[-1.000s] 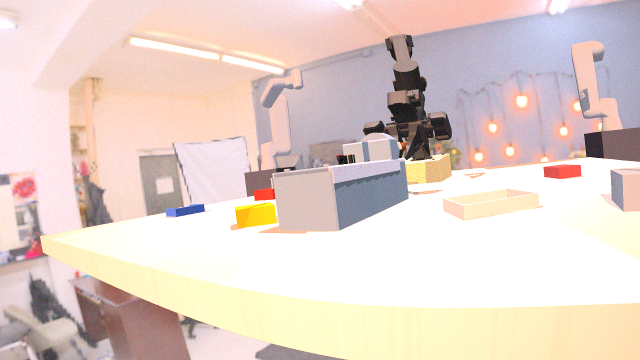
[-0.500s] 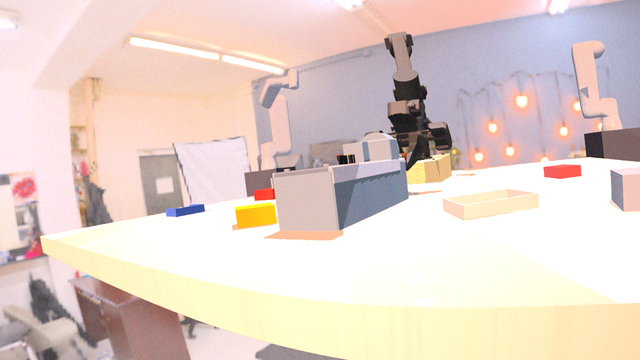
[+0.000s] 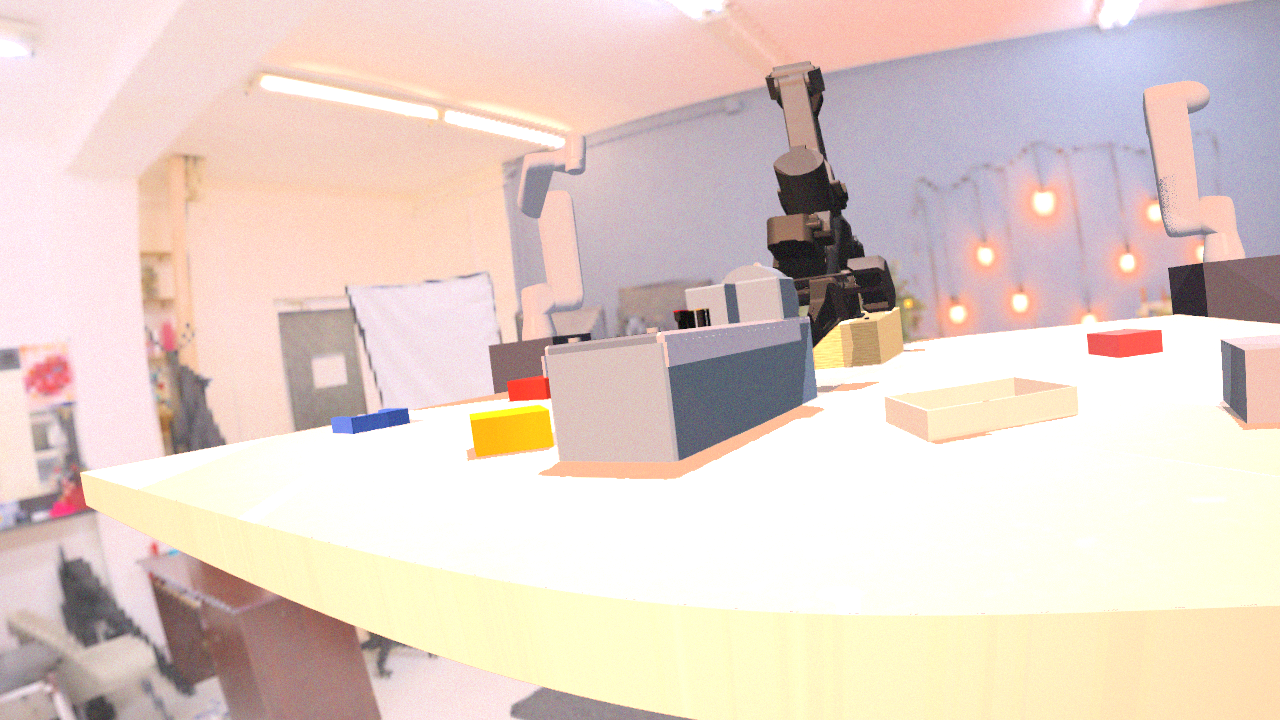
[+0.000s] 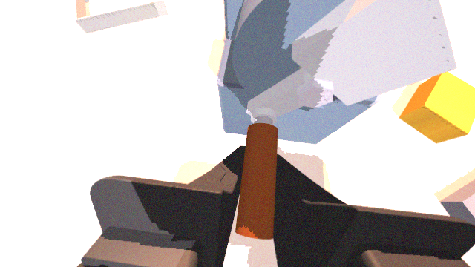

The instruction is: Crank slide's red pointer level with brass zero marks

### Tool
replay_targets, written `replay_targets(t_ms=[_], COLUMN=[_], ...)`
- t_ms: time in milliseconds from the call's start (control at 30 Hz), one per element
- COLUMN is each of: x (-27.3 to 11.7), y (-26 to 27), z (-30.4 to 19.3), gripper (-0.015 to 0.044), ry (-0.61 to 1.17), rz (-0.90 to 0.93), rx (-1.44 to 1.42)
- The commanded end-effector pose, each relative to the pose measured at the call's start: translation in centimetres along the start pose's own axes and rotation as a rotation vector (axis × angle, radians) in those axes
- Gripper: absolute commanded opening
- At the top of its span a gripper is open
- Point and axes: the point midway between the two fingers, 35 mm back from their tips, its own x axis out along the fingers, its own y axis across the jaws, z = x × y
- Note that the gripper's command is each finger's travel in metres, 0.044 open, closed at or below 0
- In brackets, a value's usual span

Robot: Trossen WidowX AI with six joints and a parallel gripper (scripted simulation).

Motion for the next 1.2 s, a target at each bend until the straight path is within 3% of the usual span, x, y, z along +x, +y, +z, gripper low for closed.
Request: replay_targets(t_ms=[0,1167], x=[0.38,0.36], y=[-0.79,-1.31], z=[-0.38,-0.39], gripper=[0.0,0.0], ry=[0.009,0.009], rz=[-0.016,-0.016], rx=[0.001,0.001])
